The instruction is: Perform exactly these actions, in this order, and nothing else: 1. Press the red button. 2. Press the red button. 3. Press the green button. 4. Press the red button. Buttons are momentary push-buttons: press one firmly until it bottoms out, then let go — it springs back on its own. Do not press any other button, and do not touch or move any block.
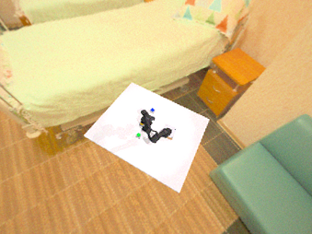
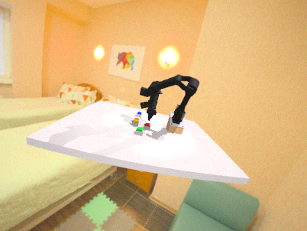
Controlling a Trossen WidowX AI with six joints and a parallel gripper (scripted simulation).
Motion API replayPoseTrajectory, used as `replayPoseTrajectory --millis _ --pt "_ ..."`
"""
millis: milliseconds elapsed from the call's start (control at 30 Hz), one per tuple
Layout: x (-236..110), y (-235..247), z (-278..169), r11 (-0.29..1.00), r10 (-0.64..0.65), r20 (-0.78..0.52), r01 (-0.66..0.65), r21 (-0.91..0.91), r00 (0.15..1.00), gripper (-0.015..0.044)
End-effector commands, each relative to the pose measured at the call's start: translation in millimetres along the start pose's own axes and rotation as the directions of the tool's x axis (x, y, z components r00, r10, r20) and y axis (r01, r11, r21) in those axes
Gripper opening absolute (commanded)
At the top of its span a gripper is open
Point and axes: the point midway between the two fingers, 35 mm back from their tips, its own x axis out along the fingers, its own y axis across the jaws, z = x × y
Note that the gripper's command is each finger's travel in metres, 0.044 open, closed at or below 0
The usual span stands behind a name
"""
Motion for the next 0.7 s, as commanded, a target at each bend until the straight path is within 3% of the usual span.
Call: replayPoseTrajectory --millis 0,667 --pt "1 0 0 1.000 0.004 0.002 -0.004 0.005 1.000 0.0020" --pt "28 0 1 1.000 0.005 0.003 -0.005 0.005 1.000 0.0020"
